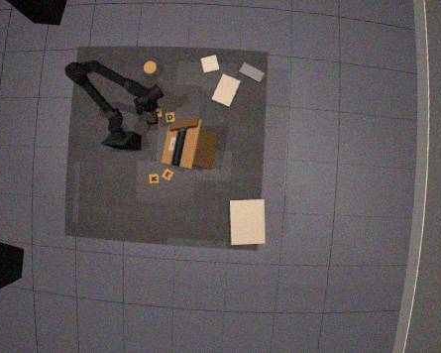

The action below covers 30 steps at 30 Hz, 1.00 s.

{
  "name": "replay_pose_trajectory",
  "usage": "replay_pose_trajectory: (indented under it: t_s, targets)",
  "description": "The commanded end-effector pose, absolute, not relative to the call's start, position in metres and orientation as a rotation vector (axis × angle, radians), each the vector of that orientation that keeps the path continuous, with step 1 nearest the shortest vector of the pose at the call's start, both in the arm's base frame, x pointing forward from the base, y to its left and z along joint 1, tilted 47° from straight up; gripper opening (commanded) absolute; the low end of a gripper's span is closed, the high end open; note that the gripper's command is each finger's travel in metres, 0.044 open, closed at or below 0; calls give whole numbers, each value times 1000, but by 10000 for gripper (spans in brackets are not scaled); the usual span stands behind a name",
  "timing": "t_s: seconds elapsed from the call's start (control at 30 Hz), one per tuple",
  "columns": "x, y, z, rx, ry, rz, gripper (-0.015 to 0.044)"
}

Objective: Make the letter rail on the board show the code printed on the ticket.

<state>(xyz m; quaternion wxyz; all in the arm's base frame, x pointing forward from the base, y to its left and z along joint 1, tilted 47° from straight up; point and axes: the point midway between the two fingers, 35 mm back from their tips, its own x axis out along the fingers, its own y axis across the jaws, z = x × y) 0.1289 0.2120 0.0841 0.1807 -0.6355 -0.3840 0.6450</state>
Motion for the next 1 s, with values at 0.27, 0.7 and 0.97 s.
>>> replay_pose_trajectory:
  t_s: [0.27,0.7,0.97]
  targets:
    - [153,212,92,-1754,-865,1776,0]
    - [184,209,103,-1679,-619,1693,0]
    - [204,206,111,-1620,-477,1630,0]
